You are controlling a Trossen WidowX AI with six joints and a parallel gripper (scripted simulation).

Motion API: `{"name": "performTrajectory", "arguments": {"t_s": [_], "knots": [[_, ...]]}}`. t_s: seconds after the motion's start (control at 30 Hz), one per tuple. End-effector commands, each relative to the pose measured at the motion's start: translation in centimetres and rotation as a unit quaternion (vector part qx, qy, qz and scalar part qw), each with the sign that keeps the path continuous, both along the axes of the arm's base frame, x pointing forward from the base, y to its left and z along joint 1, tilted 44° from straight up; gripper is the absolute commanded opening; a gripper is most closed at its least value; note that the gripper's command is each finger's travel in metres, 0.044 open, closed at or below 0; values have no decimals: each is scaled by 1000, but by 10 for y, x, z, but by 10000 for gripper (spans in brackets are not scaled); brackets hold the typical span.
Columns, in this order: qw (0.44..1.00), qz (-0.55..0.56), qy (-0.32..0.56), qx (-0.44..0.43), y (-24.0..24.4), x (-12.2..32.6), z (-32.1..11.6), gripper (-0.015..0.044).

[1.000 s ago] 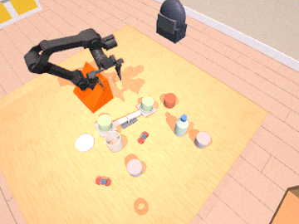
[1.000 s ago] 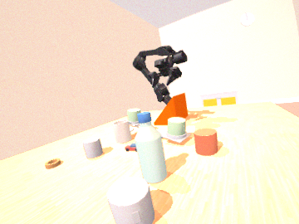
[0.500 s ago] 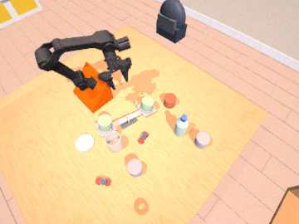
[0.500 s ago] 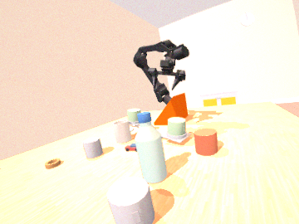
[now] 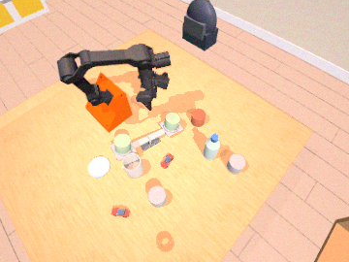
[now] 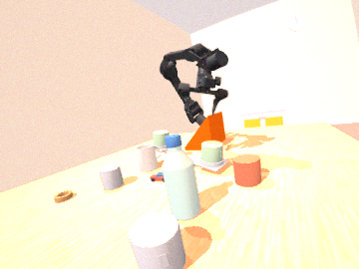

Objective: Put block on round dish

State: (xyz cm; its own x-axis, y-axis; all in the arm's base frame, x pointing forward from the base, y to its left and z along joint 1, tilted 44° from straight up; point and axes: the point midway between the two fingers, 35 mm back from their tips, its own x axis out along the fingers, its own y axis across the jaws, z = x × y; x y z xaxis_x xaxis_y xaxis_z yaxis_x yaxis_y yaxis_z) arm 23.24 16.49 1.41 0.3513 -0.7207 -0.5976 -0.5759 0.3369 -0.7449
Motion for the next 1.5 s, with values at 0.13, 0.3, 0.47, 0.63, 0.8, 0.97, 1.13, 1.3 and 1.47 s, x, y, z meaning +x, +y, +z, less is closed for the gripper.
{"name": "performTrajectory", "arguments": {"t_s": [0.13,0.3,0.47,0.63,0.8,0.97,1.13,1.3,1.47], "knots": [[991,32,129,-14,2,26,-26,440],[976,63,206,-19,0,42,-42,440],[955,98,279,-19,-3,59,-58,440],[929,135,345,-14,-8,74,-75,440],[925,140,353,-13,-9,77,-77,440],[925,140,353,-13,-12,77,-80,440],[925,140,353,-13,-19,77,-88,440],[925,140,353,-13,-23,78,-92,440],[925,140,353,-13,-29,79,-98,440]]}}
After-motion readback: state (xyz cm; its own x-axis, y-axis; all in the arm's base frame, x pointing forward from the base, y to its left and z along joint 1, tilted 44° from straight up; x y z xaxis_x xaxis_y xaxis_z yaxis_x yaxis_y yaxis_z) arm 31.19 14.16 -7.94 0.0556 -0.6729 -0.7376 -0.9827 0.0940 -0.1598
